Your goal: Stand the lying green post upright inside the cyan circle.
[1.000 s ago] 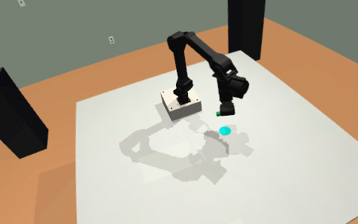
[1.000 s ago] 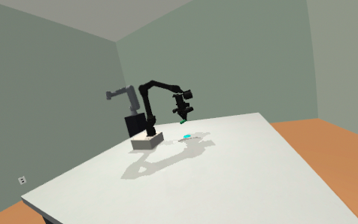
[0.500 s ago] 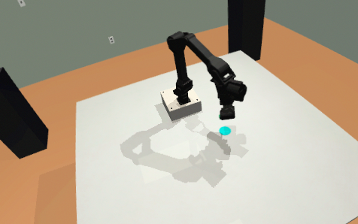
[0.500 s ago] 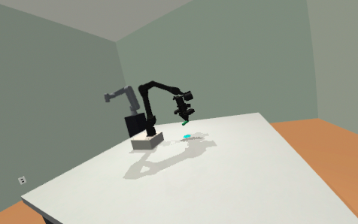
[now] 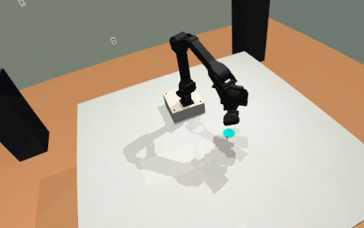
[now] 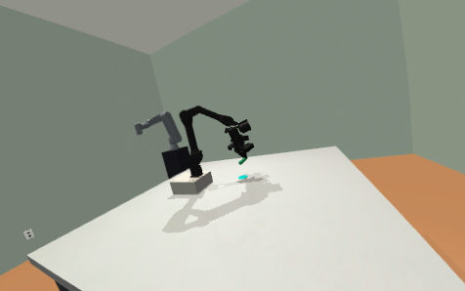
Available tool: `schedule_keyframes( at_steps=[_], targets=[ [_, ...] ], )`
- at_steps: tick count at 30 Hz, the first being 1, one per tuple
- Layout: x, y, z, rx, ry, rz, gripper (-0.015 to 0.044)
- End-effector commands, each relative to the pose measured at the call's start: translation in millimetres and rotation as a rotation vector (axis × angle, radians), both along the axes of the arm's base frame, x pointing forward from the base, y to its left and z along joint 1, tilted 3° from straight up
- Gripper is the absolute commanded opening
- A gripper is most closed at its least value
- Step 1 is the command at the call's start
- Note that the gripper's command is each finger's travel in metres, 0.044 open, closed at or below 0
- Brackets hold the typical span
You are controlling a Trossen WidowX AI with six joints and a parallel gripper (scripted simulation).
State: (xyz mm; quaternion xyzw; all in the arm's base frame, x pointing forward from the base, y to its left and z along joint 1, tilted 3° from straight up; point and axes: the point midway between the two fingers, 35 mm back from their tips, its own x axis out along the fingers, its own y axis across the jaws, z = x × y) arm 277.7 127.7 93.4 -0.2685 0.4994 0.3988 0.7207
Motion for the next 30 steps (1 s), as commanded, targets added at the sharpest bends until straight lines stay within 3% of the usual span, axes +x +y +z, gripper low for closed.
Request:
schedule_keyframes(
  at_steps=[1,30],
  targets=[
    [1.4,0.8,-2.4,0.03,-0.005,-0.01,0.0023],
    [18.0,1.3,-12.2,0.225,-0.079,-0.062,0.0023]
  ],
)
